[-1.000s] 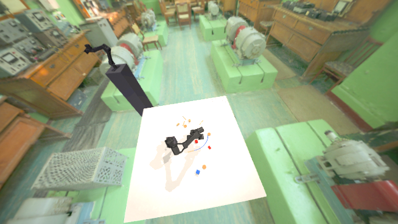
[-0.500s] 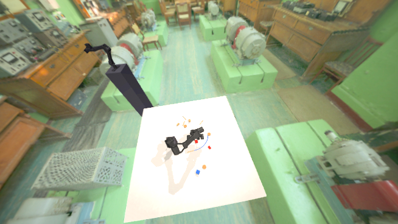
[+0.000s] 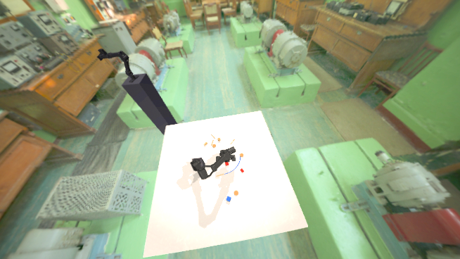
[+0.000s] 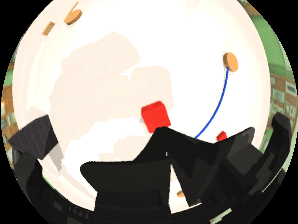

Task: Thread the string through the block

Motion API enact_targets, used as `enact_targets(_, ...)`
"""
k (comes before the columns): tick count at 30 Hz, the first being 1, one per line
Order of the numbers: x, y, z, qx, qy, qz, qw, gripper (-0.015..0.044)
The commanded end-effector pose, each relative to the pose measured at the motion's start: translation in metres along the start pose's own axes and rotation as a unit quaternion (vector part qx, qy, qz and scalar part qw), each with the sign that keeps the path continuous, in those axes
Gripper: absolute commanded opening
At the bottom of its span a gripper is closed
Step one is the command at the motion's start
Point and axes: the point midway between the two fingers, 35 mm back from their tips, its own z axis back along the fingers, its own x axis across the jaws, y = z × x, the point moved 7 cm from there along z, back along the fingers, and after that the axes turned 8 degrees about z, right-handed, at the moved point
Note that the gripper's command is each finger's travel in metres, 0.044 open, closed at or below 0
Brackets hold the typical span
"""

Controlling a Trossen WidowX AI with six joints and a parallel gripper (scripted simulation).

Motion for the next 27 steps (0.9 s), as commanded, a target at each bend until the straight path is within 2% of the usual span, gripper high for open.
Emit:
enact_targets(1, 0.0000, 0.0000, 0.0000, 0.000, 0.000, 0.000, 1.000, 0.0000)
enact_targets(5, 0.0000, 0.0000, 0.0000, 0.000, 0.000, 0.000, 1.000, 0.0000)
enact_targets(14, 0.0000, 0.0000, 0.0000, 0.000, 0.000, 0.000, 1.000, 0.0236)
enact_targets(15, 0.0000, 0.0000, 0.0000, 0.000, 0.000, 0.000, 1.000, 0.0238)
enact_targets(16, 0.0000, 0.0000, 0.0000, 0.000, 0.000, 0.000, 1.000, 0.0238)
enact_targets(25, 0.0000, 0.0000, 0.0000, 0.000, 0.000, 0.000, 1.000, 0.0002)
enact_targets(27, 0.0000, 0.0000, 0.0000, 0.000, 0.000, 0.000, 1.000, 0.0000)
